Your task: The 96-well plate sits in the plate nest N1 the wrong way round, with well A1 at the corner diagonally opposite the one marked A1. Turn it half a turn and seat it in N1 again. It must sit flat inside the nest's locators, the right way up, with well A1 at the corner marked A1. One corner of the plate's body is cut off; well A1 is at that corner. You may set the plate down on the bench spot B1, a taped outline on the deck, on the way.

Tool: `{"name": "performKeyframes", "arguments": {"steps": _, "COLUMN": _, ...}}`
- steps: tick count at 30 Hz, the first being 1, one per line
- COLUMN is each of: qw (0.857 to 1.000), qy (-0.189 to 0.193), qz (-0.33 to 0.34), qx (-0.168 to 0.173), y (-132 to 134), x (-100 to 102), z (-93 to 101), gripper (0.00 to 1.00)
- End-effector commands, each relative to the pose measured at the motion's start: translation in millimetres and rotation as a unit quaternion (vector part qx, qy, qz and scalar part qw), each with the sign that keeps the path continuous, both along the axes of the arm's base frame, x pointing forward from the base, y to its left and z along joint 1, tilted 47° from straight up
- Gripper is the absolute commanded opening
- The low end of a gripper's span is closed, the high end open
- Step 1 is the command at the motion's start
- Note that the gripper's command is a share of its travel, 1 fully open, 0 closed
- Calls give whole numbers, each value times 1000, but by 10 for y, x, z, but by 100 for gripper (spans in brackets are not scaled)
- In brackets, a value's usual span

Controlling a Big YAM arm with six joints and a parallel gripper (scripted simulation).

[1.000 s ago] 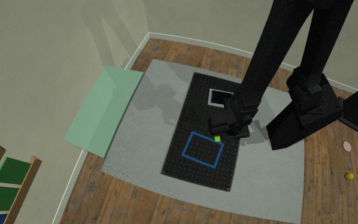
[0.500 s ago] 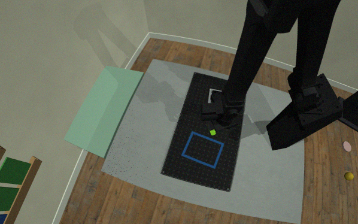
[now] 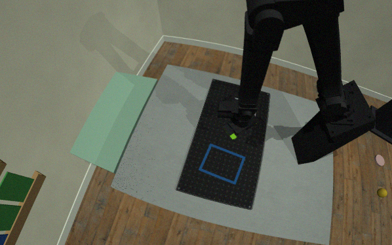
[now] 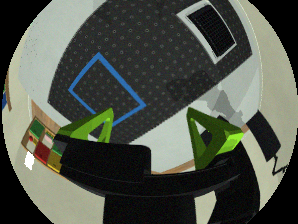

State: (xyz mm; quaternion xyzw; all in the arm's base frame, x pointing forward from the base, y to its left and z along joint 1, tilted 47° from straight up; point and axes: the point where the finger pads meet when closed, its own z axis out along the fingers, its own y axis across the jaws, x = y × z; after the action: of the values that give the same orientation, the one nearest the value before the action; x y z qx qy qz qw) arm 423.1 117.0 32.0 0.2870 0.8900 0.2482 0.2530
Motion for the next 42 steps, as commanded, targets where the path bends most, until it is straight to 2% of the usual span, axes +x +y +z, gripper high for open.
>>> {"name": "performKeyframes", "arguments": {"steps": 1, "qw": 998, "qy": -25, "qz": 45, "qx": -43, "y": -159, "x": 139, "z": -64, "gripper": 100}}
{"name": "performKeyframes", "arguments": {"steps": 3, "qw": 998, "qy": -25, "qz": 45, "qx": -43, "y": -159, "x": 139, "z": -64, "gripper": 100}}
{"name": "performKeyframes", "arguments": {"steps": 5, "qw": 996, "qy": -34, "qz": 66, "qx": -58, "y": -236, "x": 193, "z": -102, "gripper": 100}}
{"name": "performKeyframes", "arguments": {"steps": 11, "qw": 993, "qy": -44, "qz": 87, "qx": -73, "y": -468, "x": 340, "z": -217, "gripper": 100}}
{"name": "performKeyframes", "arguments": {"steps": 18, "qw": 981, "qy": -73, "qz": 140, "qx": -113, "y": -762, "x": 483, "z": -359, "gripper": 100}}
{"name": "performKeyframes", "arguments": {"steps": 20, "qw": 981, "qy": -73, "qz": 140, "qx": -113, "y": -762, "x": 483, "z": -359, "gripper": 100}}
{"name": "performKeyframes", "arguments": {"steps": 23, "qw": 972, "qy": -90, "qz": 168, "qx": -134, "y": -893, "x": 533, "z": -421, "gripper": 100}}
{"name": "performKeyframes", "arguments": {"steps": 26, "qw": 972, "qy": -89, "qz": 168, "qx": -135, "y": -1024, "x": 582, "z": -484, "gripper": 100}}
{"name": "performKeyframes", "arguments": {"steps": 28, "qw": 965, "qy": -102, "qz": 187, "qx": -150, "y": -1113, "x": 608, "z": -526, "gripper": 100}}
{"name": "performKeyframes", "arguments": {"steps": 30, "qw": 965, "qy": -102, "qz": 187, "qx": -150, "y": -1196, "x": 632, "z": -566, "gripper": 100}}
{"name": "performKeyframes", "arguments": {"steps": 35, "qw": 949, "qy": -128, "qz": 223, "qx": -182, "y": -1422, "x": 680, "z": -673, "gripper": 100}}
{"name": "performKeyframes", "arguments": {"steps": 37, "qw": 949, "qy": -128, "qz": 223, "qx": -182, "y": -1422, "x": 680, "z": -673, "gripper": 100}}
{"name": "performKeyframes", "arguments": {"steps": 39, "qw": 939, "qy": -141, "qz": 241, "qx": -199, "y": -1513, "x": 693, "z": -717, "gripper": 100}}
{"name": "performKeyframes", "arguments": {"steps": 42, "qw": 940, "qy": -138, "qz": 241, "qx": -197, "y": -1647, "x": 701, "z": -793, "gripper": 100}}
